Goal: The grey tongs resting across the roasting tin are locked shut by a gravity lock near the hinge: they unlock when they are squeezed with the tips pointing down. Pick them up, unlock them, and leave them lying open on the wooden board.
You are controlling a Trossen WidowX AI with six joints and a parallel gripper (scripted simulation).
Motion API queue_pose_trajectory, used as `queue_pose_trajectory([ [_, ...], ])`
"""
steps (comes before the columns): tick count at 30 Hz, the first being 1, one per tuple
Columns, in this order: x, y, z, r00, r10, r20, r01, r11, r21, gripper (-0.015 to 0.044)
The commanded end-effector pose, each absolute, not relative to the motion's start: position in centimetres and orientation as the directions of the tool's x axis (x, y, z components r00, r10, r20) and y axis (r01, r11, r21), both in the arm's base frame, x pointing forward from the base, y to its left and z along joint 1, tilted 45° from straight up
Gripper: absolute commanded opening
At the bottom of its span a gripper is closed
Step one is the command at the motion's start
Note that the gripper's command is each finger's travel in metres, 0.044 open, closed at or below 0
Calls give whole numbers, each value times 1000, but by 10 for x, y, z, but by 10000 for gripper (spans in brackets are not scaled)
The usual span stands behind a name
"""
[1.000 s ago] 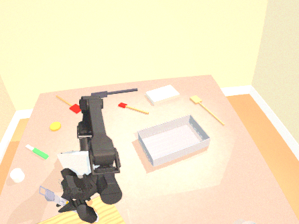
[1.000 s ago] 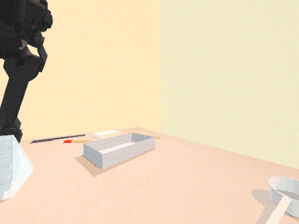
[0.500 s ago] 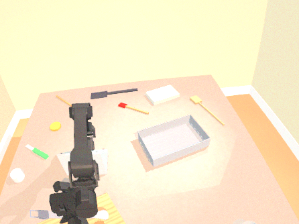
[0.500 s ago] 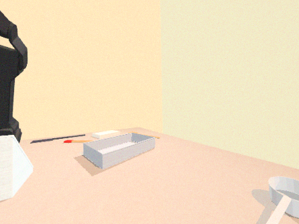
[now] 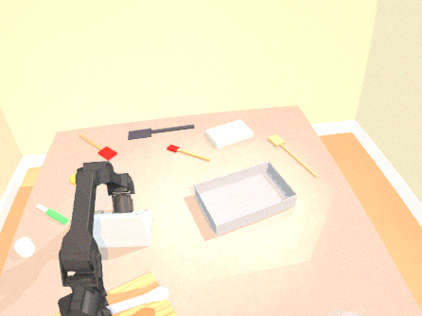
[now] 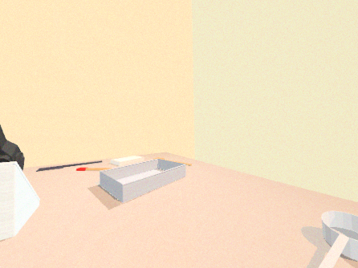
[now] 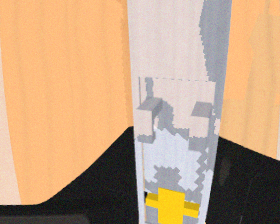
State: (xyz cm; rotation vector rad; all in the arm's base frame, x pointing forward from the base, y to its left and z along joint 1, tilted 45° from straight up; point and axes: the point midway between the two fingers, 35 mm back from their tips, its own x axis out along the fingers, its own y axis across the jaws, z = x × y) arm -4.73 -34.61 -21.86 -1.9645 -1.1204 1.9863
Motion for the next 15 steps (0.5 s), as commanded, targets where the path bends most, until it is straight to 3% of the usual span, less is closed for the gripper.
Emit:
queue_pose_trajectory([
  [1,-45,-339,-226,-22,600,-800,388,-732,-560,-150],
  [4,-44,-335,-229,63,611,-789,376,-747,-548,-150],
  [15,-44,-333,-232,69,611,-788,375,-748,-547,-150],
])
